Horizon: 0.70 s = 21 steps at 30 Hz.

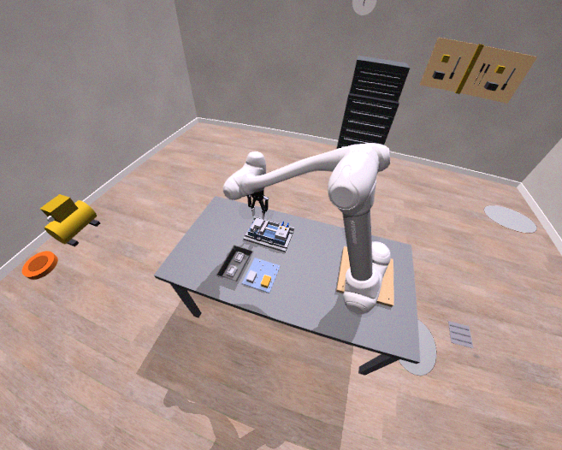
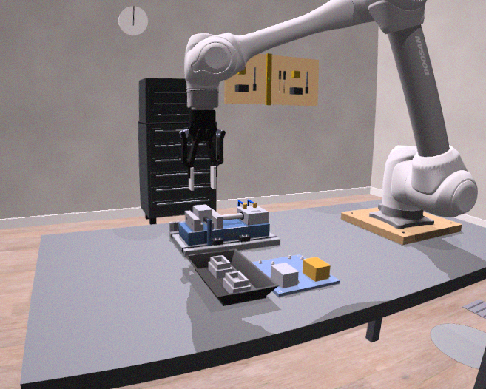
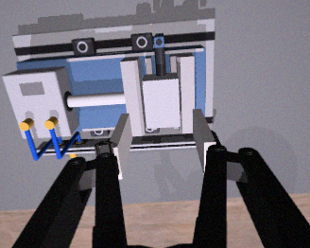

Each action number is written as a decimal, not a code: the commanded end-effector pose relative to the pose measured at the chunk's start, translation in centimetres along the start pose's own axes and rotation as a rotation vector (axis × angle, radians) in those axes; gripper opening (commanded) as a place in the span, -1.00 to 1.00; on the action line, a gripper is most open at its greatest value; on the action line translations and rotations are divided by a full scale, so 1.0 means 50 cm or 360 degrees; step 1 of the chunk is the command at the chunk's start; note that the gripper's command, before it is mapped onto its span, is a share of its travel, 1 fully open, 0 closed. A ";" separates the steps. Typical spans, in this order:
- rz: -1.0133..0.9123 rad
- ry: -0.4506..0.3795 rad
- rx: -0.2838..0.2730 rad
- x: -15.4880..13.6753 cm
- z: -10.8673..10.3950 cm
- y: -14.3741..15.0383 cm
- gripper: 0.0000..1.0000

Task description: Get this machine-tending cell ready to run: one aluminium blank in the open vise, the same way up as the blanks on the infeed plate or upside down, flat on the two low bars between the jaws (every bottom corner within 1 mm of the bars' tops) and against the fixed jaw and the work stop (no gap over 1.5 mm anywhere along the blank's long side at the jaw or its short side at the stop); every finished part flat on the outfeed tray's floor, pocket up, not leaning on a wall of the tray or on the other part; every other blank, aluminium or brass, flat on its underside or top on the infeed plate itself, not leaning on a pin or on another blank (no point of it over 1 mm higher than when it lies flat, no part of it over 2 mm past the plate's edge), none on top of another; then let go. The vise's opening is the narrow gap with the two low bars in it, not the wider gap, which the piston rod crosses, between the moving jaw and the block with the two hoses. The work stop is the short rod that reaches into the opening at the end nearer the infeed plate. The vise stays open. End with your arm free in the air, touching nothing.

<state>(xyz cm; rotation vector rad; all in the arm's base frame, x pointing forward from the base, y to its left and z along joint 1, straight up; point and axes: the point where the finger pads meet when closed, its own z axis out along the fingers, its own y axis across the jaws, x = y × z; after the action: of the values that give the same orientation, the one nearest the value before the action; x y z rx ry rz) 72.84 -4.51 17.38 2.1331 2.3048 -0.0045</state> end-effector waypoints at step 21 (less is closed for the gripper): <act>0.0000 0.0001 -0.0001 0.000 -0.026 0.000 -1.00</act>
<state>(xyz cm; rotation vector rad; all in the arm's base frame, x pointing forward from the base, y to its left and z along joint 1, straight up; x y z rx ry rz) 72.85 -4.50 18.64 2.1332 2.3047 -0.0040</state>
